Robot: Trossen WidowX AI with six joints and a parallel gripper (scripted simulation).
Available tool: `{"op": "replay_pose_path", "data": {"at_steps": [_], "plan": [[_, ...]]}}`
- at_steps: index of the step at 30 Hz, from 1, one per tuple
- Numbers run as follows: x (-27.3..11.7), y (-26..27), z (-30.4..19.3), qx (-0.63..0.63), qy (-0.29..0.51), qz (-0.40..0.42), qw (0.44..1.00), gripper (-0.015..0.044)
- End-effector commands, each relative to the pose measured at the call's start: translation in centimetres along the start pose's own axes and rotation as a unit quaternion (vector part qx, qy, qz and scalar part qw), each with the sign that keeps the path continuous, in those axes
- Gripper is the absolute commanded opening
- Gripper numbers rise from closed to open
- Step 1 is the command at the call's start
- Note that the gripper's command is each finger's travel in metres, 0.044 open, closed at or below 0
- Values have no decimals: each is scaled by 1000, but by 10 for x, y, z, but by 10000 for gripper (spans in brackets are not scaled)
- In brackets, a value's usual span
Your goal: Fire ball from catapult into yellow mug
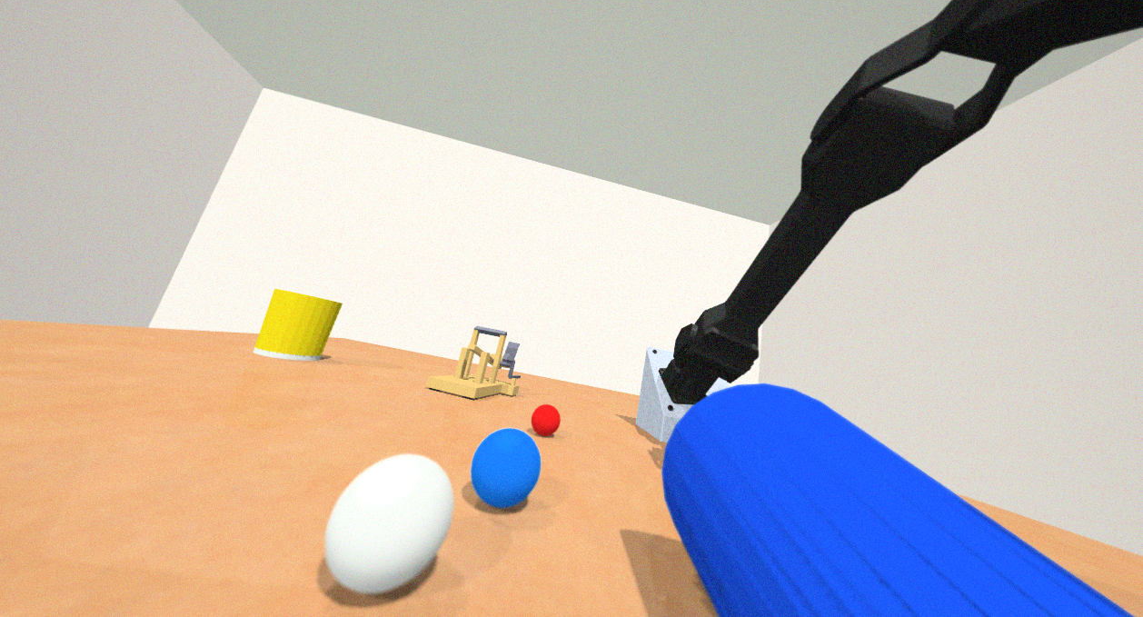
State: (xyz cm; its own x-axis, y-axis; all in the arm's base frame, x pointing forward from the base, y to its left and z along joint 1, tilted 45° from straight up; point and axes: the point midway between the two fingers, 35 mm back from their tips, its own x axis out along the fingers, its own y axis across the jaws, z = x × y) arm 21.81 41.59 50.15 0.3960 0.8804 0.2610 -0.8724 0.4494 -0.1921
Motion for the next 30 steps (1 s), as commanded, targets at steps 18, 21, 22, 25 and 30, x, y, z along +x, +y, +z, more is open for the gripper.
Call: {"op": "replay_pose_path", "data": {"at_steps": [18,21,22,25,30], "plan": [[-64,-201,-176,-146,292,-80,942,440],[-87,-225,-202,-153,336,-82,926,440],[-96,-233,-211,-153,351,-83,920,440],[-120,-253,-235,-154,391,-81,904,440],[-164,-280,-272,-150,453,-70,876,440]]}}
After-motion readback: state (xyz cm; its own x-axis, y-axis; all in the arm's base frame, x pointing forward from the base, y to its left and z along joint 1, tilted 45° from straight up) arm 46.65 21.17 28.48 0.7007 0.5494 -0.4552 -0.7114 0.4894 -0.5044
